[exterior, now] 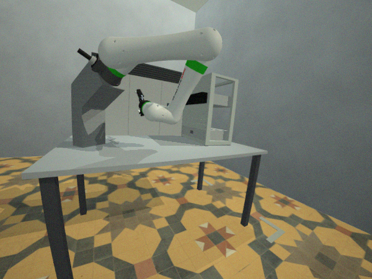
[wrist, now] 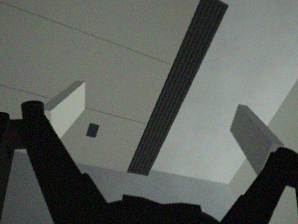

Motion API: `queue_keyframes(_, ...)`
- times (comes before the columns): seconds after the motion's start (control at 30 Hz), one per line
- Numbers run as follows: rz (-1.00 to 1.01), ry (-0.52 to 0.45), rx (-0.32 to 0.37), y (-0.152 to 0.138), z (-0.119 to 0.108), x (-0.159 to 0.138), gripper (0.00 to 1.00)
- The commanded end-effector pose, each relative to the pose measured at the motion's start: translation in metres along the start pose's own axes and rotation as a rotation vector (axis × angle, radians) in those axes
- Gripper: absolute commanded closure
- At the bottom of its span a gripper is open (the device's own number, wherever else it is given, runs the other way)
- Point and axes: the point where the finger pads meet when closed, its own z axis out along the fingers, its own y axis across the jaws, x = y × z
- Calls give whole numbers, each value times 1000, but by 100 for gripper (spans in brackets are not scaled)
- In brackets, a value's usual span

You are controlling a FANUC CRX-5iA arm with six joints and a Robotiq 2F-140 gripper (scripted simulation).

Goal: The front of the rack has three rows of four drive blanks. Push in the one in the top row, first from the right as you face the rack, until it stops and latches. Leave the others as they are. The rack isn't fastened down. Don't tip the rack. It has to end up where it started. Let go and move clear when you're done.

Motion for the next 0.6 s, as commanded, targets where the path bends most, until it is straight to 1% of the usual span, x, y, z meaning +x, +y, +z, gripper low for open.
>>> queue_keyframes(0.0, 113, -53, -38, 16, 14, -17, 0)
queue_keyframes(0.3, 414, -186, -157, 53, 40, -64, 0)
queue_keyframes(0.37, 414, -186, -157, 53, 40, -64, 0)
queue_keyframes(0.57, 622, -270, -253, 75, 51, -99, 0)
